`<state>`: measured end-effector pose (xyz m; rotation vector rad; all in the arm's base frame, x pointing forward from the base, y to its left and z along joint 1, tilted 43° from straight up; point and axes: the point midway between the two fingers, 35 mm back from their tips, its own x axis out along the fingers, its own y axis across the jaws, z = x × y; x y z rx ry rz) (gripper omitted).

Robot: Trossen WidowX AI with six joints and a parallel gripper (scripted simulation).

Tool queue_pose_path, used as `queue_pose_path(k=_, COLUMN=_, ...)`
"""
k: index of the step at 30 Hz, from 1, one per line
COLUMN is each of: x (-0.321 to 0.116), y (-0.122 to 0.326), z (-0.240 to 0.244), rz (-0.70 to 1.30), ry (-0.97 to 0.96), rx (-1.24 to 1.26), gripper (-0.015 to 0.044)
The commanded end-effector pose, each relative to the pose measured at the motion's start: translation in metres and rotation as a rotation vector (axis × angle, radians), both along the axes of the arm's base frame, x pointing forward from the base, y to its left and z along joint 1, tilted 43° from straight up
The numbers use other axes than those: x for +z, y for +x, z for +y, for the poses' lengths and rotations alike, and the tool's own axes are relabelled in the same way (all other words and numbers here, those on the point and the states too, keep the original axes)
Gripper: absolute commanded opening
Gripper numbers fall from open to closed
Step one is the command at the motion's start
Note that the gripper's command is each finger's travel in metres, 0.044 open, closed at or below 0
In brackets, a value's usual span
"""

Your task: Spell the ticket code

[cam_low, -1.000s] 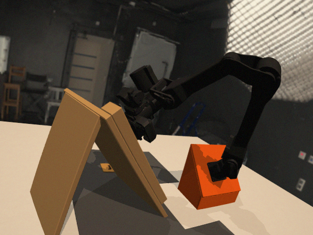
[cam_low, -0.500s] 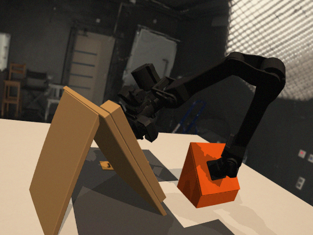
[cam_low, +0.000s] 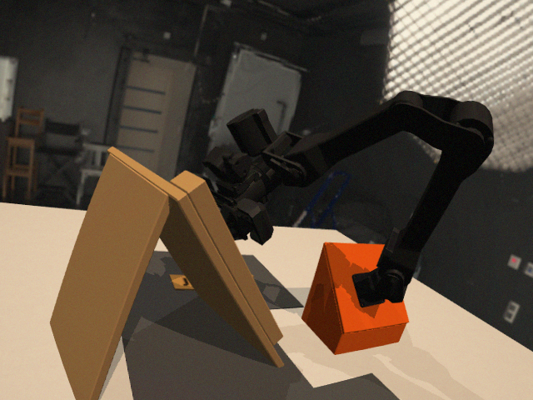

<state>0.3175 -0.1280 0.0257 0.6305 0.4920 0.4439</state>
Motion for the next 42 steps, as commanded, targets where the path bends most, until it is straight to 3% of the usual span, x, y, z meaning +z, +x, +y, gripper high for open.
queue_pose_path(k=1, x=0.001, y=0.0, z=0.001, rz=0.002, ry=-0.002, rx=-0.003, gripper=0.0)
queue_pose_path(k=9, x=0.004, y=-0.001, z=0.004, rz=0.002, ry=-0.001, rx=-0.003, gripper=0.0)
queue_pose_path(k=20, x=0.004, y=-0.005, z=0.002, rz=0.002, ry=-0.001, rx=-0.003, gripper=0.0289)
queue_pose_path(k=42, x=0.008, y=-0.023, z=-0.008, rz=0.003, ry=-0.002, rx=-0.003, gripper=0.0295)
